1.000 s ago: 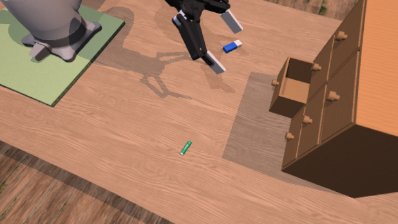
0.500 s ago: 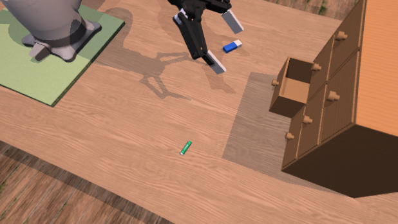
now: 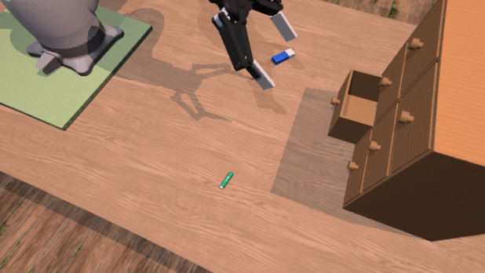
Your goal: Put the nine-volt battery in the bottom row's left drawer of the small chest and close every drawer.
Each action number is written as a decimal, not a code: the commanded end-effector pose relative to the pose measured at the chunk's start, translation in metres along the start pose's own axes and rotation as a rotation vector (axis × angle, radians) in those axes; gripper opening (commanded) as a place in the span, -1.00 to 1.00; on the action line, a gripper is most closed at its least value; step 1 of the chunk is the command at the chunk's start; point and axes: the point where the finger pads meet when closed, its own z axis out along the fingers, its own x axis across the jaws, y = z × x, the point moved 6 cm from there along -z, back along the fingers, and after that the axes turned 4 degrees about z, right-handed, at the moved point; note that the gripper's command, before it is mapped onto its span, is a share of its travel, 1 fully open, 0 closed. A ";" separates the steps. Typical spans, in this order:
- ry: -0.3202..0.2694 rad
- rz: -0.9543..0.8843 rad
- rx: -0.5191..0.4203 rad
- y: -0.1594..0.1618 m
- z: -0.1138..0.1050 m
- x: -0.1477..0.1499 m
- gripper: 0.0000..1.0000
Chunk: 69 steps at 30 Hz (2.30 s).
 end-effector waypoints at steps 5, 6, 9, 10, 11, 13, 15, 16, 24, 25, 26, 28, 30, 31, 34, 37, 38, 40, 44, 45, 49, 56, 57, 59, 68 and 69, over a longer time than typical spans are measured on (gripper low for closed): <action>-0.034 -0.002 -0.086 -0.007 -0.001 0.004 1.00; -0.034 -0.002 -0.110 -0.009 -0.002 0.004 1.00; -0.029 -0.003 -0.161 -0.013 -0.003 0.004 1.00; -0.029 -0.003 -0.161 -0.013 -0.003 0.004 1.00; -0.027 -0.004 -0.188 -0.015 -0.003 0.004 1.00; -0.023 -0.005 -0.241 -0.019 -0.004 0.003 1.00; -0.019 -0.006 -0.292 -0.023 -0.004 0.003 1.00; -0.018 -0.006 -0.317 -0.025 -0.004 0.003 1.00; -0.004 -0.010 -0.498 -0.040 -0.004 0.002 1.00; -0.003 -0.010 -0.518 -0.041 -0.004 0.002 1.00; -0.003 -0.010 -0.518 -0.041 -0.004 0.002 1.00; -0.001 -0.011 -0.537 -0.042 -0.004 0.002 1.00; 0.001 -0.012 -0.572 -0.045 -0.004 0.002 1.00; 0.002 -0.012 -0.589 -0.046 -0.003 0.001 1.00; 0.006 -0.013 -0.634 -0.049 -0.003 0.001 1.00; 0.009 -0.014 -0.672 -0.052 -0.003 0.001 1.00; 0.009 -0.014 -0.683 -0.053 -0.002 0.001 1.00; 0.011 -0.014 -0.703 -0.054 -0.002 0.001 1.00; 0.012 -0.014 -0.719 -0.055 -0.002 0.001 1.00; 0.013 -0.015 -0.726 -0.056 -0.002 0.001 1.00; 0.014 -0.015 -0.748 -0.057 -0.001 0.001 1.00; 0.015 -0.015 -0.763 -0.058 -0.001 0.000 1.00; 0.015 -0.015 -0.764 -0.058 -0.001 0.000 1.00; 0.016 -0.015 -0.764 -0.058 -0.001 0.000 1.00; 0.016 -0.015 -0.765 -0.058 -0.001 0.000 1.00; 0.016 -0.015 -0.765 -0.058 -0.001 0.000 1.00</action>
